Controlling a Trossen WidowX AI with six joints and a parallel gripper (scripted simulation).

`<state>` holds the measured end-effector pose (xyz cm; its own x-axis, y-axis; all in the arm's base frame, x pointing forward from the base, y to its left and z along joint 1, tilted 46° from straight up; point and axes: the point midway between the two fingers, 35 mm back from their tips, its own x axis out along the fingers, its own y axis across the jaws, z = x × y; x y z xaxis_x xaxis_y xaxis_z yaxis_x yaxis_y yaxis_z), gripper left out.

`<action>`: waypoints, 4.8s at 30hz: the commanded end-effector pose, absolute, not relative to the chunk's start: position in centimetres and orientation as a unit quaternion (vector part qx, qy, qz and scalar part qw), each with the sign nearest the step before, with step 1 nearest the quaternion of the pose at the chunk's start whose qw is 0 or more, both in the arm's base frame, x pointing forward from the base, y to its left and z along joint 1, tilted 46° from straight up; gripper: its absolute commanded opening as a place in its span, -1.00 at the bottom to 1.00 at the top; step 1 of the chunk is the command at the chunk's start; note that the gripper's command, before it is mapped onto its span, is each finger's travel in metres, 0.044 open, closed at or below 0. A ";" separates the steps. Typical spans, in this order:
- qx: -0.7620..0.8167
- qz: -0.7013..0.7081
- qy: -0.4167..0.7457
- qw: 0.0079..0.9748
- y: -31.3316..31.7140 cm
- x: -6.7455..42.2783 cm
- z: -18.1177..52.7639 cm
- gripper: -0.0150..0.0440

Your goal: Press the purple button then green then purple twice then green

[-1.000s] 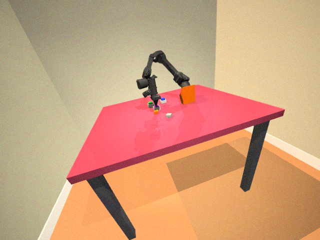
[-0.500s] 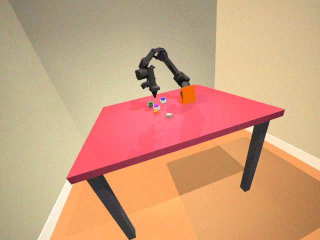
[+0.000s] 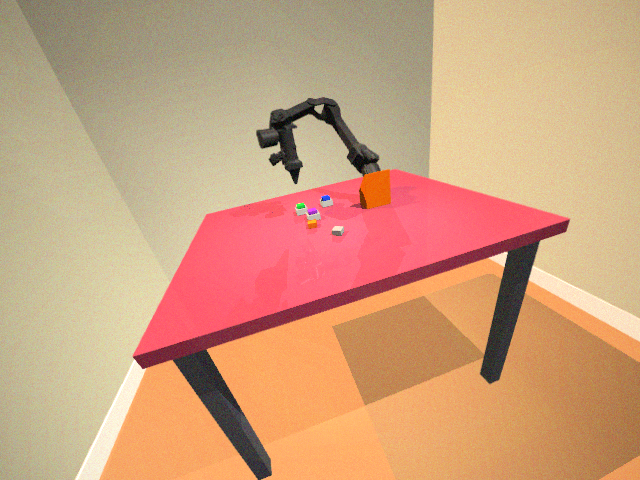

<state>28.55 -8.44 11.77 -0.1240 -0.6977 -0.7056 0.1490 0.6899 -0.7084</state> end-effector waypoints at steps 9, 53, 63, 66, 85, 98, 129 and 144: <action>-0.216 -0.330 0.674 0.624 -12.8 27.8 7.6 -0.42; -0.214 -0.330 0.672 0.628 -14.9 27.6 5.5 -0.42; -0.215 -0.329 0.675 0.625 -10.1 28.5 10.2 -0.42; -0.216 -0.329 0.675 0.624 -8.5 28.6 11.8 -0.42; -0.214 -0.323 0.680 0.622 -2.5 26.7 3.3 -0.42; -0.215 -0.328 0.675 0.625 -6.0 26.1 -0.1 -0.42; -0.216 -0.329 0.675 0.624 -7.9 25.7 -2.0 -0.42; -0.215 -0.328 0.675 0.625 -5.5 26.1 0.4 -0.42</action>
<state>26.20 -5.54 0.34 -0.1174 -0.7051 -0.6993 0.1139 0.6900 -0.7148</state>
